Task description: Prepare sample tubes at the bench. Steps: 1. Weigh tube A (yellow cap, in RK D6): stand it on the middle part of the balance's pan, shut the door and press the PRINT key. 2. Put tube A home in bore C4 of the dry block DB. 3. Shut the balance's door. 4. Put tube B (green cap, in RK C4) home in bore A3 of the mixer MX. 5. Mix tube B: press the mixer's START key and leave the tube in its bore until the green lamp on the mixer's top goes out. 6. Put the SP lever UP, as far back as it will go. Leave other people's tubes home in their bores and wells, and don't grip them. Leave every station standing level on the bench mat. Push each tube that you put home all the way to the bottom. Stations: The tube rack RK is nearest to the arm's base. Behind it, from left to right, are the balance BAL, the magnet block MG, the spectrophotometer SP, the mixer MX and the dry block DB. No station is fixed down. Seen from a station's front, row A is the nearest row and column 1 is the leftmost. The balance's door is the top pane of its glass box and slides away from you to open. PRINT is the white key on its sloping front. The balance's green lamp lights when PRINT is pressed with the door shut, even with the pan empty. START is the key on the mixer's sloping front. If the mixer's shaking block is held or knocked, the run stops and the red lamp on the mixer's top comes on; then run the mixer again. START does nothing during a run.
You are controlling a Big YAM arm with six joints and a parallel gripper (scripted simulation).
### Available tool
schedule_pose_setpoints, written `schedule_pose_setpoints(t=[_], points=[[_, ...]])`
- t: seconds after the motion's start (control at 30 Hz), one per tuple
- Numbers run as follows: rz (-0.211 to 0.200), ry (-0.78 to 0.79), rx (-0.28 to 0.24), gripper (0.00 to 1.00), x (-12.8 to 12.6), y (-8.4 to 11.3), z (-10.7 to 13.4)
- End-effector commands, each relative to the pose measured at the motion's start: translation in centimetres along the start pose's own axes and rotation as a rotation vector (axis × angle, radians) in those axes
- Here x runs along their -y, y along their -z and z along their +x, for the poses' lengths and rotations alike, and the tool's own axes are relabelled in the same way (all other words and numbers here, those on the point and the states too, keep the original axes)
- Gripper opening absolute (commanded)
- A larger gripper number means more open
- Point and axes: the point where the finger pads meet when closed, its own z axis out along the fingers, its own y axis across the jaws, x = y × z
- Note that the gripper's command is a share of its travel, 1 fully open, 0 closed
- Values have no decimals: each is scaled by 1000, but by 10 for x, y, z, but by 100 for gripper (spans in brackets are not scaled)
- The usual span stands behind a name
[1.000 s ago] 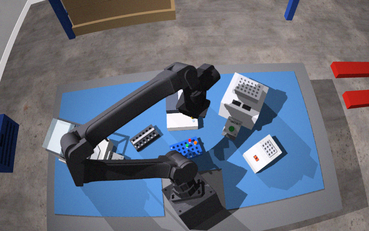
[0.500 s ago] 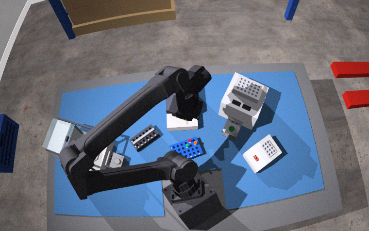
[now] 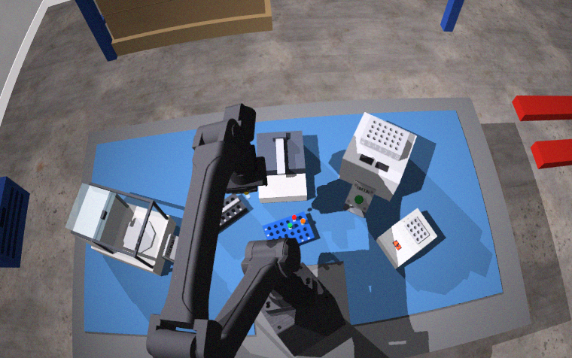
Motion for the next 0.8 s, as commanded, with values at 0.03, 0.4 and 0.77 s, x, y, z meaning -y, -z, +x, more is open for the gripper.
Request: schedule_pose_setpoints(t=[0.03,0.4,0.77], points=[[13,37,40,9,-46,13,-23],[-12,283,21,9,-127,8,-15],[-19,558,8,9,-206,4,-6]])
